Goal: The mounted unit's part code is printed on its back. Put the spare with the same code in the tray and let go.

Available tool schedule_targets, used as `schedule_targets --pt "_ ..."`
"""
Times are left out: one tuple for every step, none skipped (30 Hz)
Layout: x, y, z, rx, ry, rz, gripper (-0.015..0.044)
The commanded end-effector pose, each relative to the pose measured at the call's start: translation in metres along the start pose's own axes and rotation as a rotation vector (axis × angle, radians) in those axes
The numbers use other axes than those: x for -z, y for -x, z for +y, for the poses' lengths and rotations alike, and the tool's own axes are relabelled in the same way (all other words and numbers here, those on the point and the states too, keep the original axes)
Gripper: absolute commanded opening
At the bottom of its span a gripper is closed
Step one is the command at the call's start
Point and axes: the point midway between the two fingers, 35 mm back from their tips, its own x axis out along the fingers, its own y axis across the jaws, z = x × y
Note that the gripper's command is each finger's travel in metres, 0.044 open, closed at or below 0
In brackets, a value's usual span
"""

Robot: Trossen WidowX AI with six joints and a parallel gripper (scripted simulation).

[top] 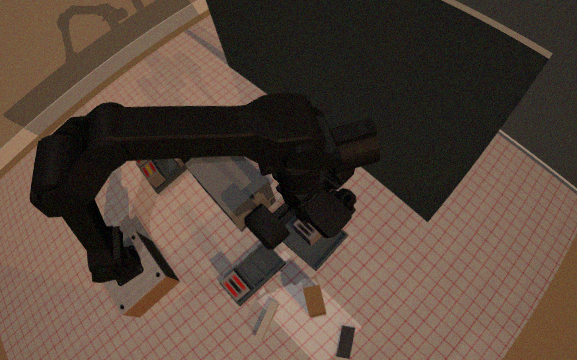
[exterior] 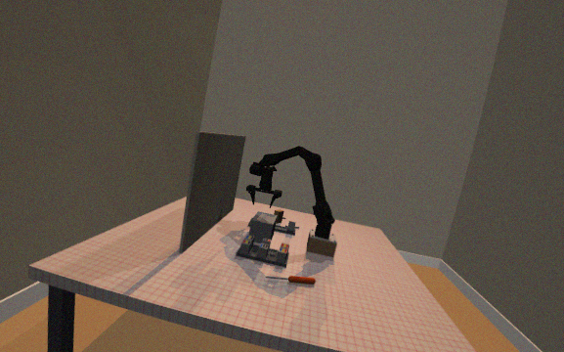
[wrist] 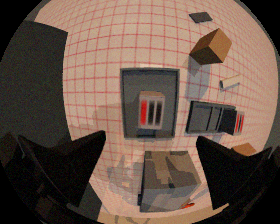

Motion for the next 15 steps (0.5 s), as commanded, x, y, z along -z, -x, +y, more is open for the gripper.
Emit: schedule_targets --pt "0.0007 0.0287 -0.0018 -0.018 -0.005 -0.012 0.044" --pt "0.0007 0.0287 -0.0018 -0.018 -0.005 -0.012 0.044" --pt "0.0007 0.0287 -0.0018 -0.018 -0.005 -0.012 0.044" --pt "-0.0013 0.0292 0.0022 -0.042 -0.001 -0.022 0.044" --pt "-0.0013 0.0292 0.0022 -0.042 -0.001 -0.022 0.044" --pt "-0.0013 0.0292 0.0022 -0.042 -0.001 -0.022 0.044" --pt "-0.0013 0.0292 0.0022 -0.042 -0.001 -0.022 0.044" --pt "-0.0013 0.0292 0.0022 -0.042 -0.001 -0.022 0.044" --pt "-0.0013 0.0292 0.0022 -0.042 -0.001 -0.022 0.044" --pt "-0.0013 0.0292 0.0022 -0.042 -0.001 -0.022 0.044" --pt "-0.0013 0.0292 0.0022 -0.042 -0.001 -0.022 0.044" --pt "-0.0013 0.0292 0.0022 -0.042 -0.001 -0.022 0.044" --pt "-0.0013 0.0292 0.0022 -0.042 -0.001 -0.022 0.044" --pt "-0.0013 0.0292 0.0022 -0.042 -0.001 -0.022 0.044" --pt "-0.0013 0.0292 0.0022 -0.042 -0.001 -0.022 0.044"
